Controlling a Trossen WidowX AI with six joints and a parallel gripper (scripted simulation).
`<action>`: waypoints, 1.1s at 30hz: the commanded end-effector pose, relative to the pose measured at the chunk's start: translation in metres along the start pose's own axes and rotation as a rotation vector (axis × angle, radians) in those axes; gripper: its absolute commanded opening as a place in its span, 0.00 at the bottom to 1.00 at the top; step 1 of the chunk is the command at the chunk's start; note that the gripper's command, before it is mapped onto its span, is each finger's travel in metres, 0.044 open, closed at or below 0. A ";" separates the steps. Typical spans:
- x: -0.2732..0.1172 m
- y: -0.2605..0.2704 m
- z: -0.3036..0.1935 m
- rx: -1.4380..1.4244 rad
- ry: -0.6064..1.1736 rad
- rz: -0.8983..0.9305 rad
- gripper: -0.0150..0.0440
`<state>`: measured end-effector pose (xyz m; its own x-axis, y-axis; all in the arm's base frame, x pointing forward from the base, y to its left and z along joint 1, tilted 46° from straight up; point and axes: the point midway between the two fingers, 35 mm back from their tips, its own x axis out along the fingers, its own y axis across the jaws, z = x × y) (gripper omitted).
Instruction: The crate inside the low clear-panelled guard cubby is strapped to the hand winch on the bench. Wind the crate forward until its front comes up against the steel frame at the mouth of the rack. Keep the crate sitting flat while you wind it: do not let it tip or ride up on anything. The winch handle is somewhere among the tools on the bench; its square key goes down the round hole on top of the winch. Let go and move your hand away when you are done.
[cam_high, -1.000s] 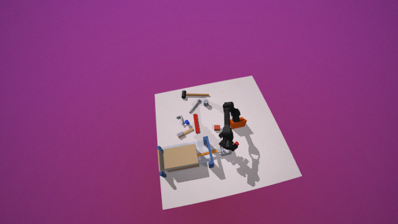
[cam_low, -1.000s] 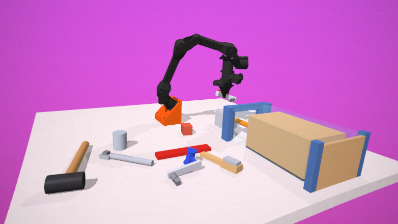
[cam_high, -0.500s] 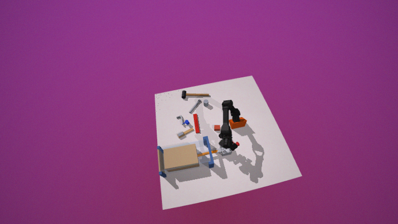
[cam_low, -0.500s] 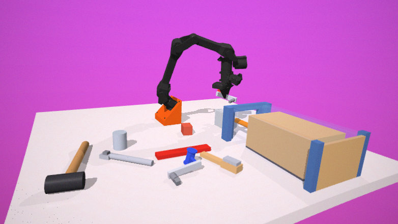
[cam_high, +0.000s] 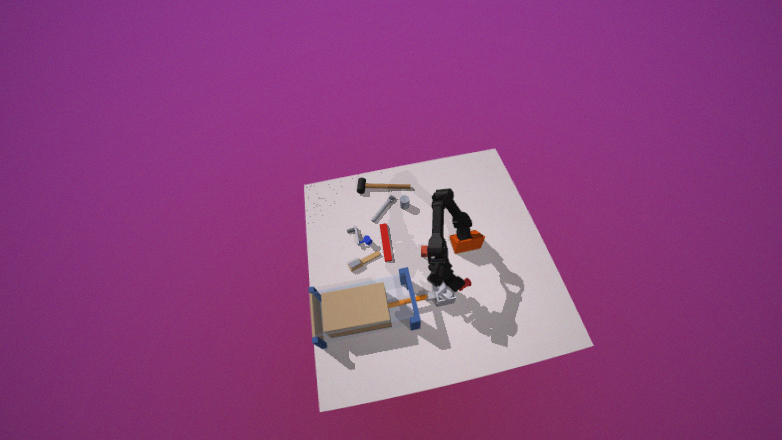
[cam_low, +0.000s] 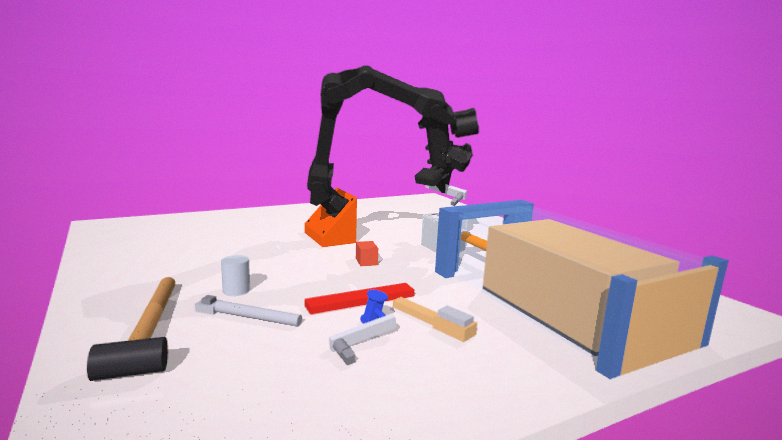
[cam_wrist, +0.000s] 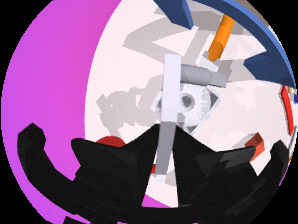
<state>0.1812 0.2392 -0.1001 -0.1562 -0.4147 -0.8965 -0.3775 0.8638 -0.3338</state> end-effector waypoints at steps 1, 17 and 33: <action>-0.003 0.000 0.000 -0.003 -0.005 0.062 0.25; -0.002 -0.001 0.000 -0.005 -0.009 0.326 0.25; -0.002 -0.001 0.000 -0.007 -0.013 0.595 0.25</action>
<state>0.1819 0.2373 -0.1012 -0.3231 0.0903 -0.9420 -0.2458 0.9533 0.1756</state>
